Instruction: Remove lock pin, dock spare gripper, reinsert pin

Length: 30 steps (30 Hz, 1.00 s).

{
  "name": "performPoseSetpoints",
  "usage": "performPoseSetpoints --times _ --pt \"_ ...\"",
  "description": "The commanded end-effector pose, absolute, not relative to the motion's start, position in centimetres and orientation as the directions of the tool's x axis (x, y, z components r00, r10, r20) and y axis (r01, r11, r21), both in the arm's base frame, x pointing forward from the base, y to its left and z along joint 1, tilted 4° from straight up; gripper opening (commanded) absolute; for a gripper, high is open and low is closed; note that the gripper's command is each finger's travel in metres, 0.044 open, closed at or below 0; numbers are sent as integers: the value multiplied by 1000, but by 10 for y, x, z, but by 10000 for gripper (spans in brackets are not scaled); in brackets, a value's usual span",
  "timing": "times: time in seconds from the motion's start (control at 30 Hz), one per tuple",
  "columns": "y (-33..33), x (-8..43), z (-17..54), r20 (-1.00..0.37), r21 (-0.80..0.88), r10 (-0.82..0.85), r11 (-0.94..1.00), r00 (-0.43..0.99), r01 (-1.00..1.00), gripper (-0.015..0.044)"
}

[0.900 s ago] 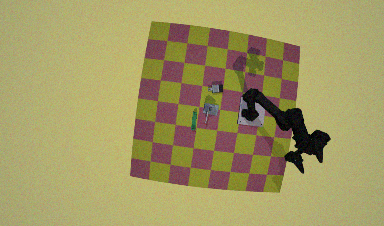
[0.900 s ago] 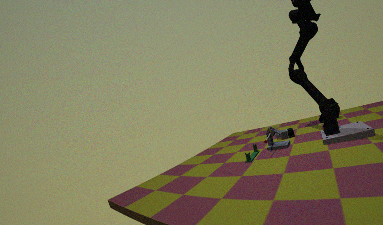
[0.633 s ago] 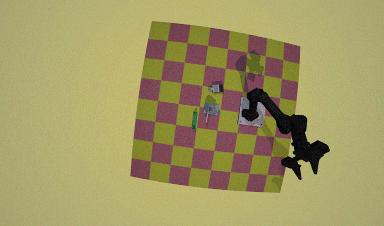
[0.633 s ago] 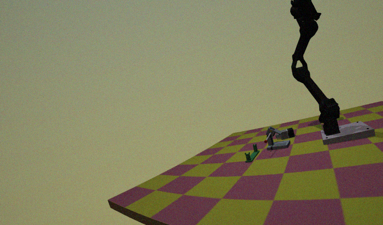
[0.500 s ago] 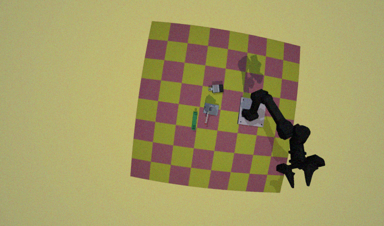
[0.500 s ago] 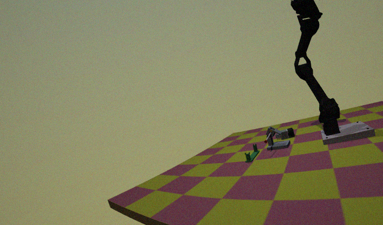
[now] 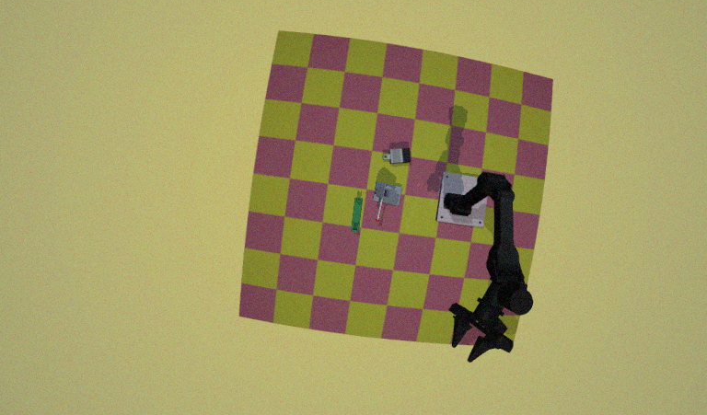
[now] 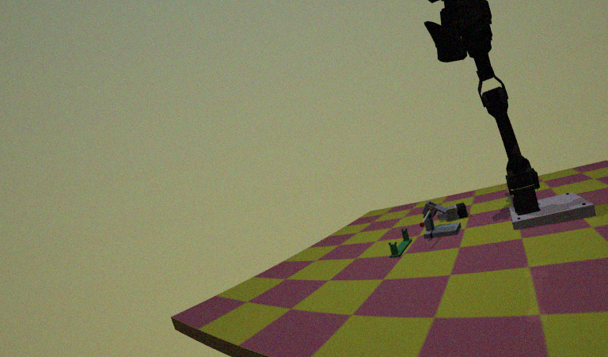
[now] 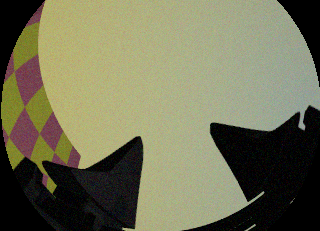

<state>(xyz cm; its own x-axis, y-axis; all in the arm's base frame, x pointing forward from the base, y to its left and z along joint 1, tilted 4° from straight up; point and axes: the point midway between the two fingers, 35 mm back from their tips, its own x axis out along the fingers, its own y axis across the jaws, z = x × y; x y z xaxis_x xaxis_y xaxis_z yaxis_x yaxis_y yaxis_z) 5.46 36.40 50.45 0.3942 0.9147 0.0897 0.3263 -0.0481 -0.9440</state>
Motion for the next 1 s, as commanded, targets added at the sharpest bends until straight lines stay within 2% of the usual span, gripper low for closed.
performPoseSetpoints --times 0.0,0.27,0.5,0.73,0.97 --pt "373 91 472 -45 -953 887 -176 460 247 300" --pt "360 180 388 -380 -899 716 -434 585 -52 300" --pt "311 246 318 -646 -754 479 -519 595 -402 300" --pt "239 287 259 -853 -520 221 -421 472 -743 300" --pt "158 297 216 -974 -225 21 -149 224 -963 300"
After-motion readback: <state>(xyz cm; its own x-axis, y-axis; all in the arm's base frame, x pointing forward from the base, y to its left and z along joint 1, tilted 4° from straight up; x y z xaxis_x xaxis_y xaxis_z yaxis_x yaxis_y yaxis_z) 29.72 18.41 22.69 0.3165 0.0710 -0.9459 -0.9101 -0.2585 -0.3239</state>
